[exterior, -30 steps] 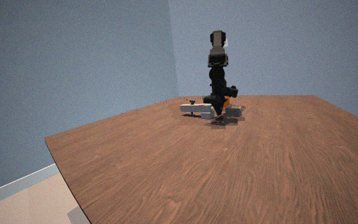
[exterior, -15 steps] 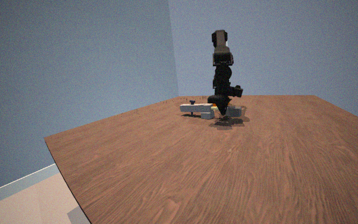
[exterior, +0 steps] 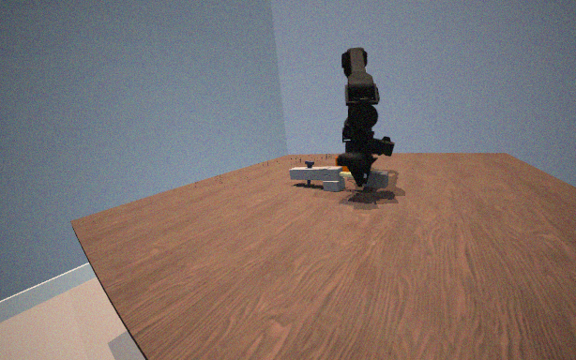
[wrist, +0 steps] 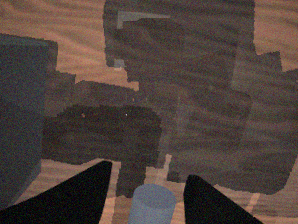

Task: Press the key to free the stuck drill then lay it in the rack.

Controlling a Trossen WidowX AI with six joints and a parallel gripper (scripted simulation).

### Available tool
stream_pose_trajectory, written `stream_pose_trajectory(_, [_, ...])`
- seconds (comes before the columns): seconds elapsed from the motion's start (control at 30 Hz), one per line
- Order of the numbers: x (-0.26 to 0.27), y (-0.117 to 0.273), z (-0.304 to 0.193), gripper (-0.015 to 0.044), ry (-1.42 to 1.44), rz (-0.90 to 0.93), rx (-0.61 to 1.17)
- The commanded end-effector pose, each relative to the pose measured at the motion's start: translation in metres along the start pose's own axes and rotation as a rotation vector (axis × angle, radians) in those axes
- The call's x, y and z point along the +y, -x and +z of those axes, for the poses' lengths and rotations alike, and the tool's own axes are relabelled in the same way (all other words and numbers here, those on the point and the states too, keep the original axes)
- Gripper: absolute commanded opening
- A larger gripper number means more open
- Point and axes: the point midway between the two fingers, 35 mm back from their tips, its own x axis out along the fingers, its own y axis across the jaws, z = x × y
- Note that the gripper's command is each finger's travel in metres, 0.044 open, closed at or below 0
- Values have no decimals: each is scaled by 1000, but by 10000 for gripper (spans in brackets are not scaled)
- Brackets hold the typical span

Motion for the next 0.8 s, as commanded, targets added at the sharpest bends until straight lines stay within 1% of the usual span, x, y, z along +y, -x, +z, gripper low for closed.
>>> stream_pose_trajectory(0.0, [0, 0, 0, 263, 3, -1, 1])
stream_pose_trajectory(0.23, [0, -2, -4, 440, 0, -6, -5])
stream_pose_trajectory(0.77, [-1, -4, -12, 440, 0, -6, -5])
